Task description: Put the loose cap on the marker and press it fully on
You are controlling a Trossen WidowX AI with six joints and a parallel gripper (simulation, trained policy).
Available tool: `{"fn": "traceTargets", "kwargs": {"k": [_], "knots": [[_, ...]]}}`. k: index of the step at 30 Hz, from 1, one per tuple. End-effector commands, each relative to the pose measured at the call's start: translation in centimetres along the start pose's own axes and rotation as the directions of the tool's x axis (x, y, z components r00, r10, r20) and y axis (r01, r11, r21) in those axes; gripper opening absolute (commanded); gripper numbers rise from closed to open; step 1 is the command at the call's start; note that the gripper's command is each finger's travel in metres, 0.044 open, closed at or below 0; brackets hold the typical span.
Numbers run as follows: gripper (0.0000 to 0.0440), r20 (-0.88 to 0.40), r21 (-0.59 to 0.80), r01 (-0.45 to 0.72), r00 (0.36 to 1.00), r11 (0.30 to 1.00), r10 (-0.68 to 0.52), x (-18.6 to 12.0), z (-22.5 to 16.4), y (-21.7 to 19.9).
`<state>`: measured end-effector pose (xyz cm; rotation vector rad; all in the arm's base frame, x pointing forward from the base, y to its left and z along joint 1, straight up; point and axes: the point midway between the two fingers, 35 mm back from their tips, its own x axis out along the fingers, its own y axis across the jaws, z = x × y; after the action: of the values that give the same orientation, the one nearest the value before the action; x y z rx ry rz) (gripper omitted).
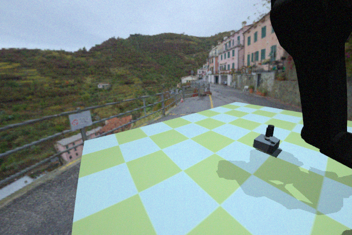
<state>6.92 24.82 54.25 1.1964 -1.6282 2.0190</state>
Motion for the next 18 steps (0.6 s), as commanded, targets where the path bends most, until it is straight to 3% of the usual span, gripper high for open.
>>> {"fn": "traceTargets", "kwargs": {"k": [1, 18], "knots": [[0.0318, 0.054, 0.015, -0.03, 0.998, 0.999, 0.029, 1.3, 1.0, 0.9], [0.0317, 0.242, 0.08, -0.141, 0.963, 0.987, 0.118, 5.0, 4.1, 3.9]]}}
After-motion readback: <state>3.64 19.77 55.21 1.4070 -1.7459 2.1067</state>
